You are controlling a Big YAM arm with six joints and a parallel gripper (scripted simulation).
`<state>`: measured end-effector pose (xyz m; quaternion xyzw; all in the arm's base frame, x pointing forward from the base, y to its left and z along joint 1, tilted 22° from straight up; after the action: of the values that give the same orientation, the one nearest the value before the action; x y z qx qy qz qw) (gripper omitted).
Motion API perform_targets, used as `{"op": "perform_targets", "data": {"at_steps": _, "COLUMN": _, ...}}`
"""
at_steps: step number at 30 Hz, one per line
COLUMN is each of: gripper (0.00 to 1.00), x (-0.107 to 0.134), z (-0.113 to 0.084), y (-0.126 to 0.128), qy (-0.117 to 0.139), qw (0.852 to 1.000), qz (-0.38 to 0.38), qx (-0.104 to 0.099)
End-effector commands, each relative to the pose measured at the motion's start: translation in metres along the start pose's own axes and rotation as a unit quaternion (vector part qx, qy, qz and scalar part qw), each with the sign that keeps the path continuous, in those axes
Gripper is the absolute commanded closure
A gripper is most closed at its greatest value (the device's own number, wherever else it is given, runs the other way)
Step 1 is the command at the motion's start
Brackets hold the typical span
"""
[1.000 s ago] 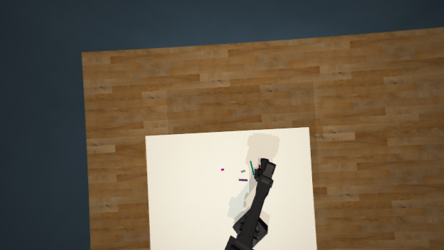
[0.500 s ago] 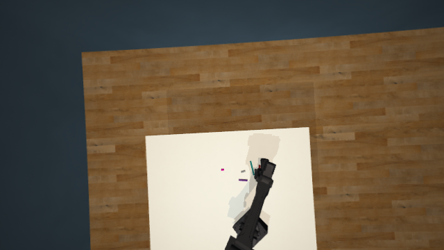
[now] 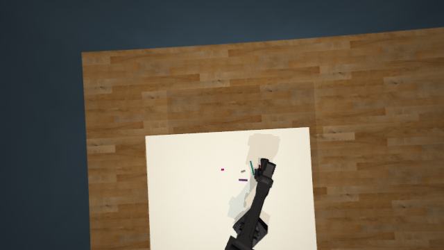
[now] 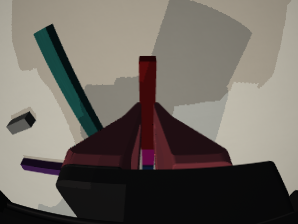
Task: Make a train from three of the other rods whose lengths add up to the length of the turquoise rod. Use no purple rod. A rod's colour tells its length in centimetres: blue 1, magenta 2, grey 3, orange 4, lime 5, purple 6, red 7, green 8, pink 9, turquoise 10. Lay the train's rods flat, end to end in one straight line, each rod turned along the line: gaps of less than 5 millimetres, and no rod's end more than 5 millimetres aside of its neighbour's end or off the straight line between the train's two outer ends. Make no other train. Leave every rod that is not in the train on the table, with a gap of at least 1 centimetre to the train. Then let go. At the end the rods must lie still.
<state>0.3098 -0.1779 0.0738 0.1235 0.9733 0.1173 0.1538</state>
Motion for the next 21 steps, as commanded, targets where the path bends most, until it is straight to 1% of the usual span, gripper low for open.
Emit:
{"op": "perform_targets", "data": {"at_steps": 1, "gripper": 0.96, "x": -0.0172, "z": -0.0018, "y": -0.0011, "qy": -0.015, "qw": 1.0, "qz": -0.006, "qx": 0.006}}
{"op": "perform_targets", "data": {"at_steps": 2, "gripper": 0.96, "x": -0.0172, "z": -0.0018, "y": -0.0011, "qy": -0.015, "qw": 1.0, "qz": -0.006, "qx": 0.006}}
{"op": "perform_targets", "data": {"at_steps": 3, "gripper": 0.92, "x": -0.0172, "z": -0.0018, "y": -0.0011, "qy": -0.015, "qw": 1.0, "qz": -0.006, "qx": 0.006}}
{"op": "perform_targets", "data": {"at_steps": 7, "gripper": 0.92, "x": -0.0172, "z": -0.0018, "y": -0.0011, "qy": -0.015, "qw": 1.0, "qz": -0.006, "qx": 0.006}}
{"op": "perform_targets", "data": {"at_steps": 8, "gripper": 0.89, "x": -0.0172, "z": -0.0018, "y": -0.0011, "qy": -0.015, "qw": 1.0, "qz": -0.006, "qx": 0.006}}
{"op": "perform_targets", "data": {"at_steps": 10, "gripper": 0.89, "x": -0.0172, "z": -0.0018, "y": -0.0011, "qy": -0.015, "qw": 1.0, "qz": -0.006, "qx": 0.006}}
{"op": "perform_targets", "data": {"at_steps": 11, "gripper": 0.85, "x": -0.0172, "z": -0.0018, "y": -0.0011, "qy": -0.015, "qw": 1.0, "qz": -0.006, "qx": 0.006}}
{"op": "perform_targets", "data": {"at_steps": 13, "gripper": 0.85, "x": -0.0172, "z": -0.0018, "y": -0.0011, "qy": -0.015, "qw": 1.0, "qz": -0.006, "qx": 0.006}}
{"op": "perform_targets", "data": {"at_steps": 14, "gripper": 0.81, "x": -0.0172, "z": -0.0018, "y": -0.0011, "qy": -0.015, "qw": 1.0, "qz": -0.006, "qx": 0.006}}
{"op": "perform_targets", "data": {"at_steps": 16, "gripper": 0.81, "x": -0.0172, "z": -0.0018, "y": -0.0011, "qy": -0.015, "qw": 1.0, "qz": -0.006, "qx": 0.006}}
{"op": "perform_targets", "data": {"at_steps": 17, "gripper": 0.77, "x": -0.0172, "z": -0.0018, "y": -0.0011, "qy": -0.015, "qw": 1.0, "qz": -0.006, "qx": 0.006}}
{"op": "perform_targets", "data": {"at_steps": 21, "gripper": 0.77, "x": -0.0172, "z": -0.0018, "y": -0.0011, "qy": -0.015, "qw": 1.0, "qz": -0.006, "qx": 0.006}}
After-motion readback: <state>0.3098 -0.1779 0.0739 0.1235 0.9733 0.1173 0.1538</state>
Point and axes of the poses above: the point where the finger pads meet when closed, its own z axis out along the fingers, its own y axis across the jaws, x = y × z, the point moved 8 cm from there along -z, back along the fingers, and after that the axes turned 3 degrees about -z, right-handed, at the moved point
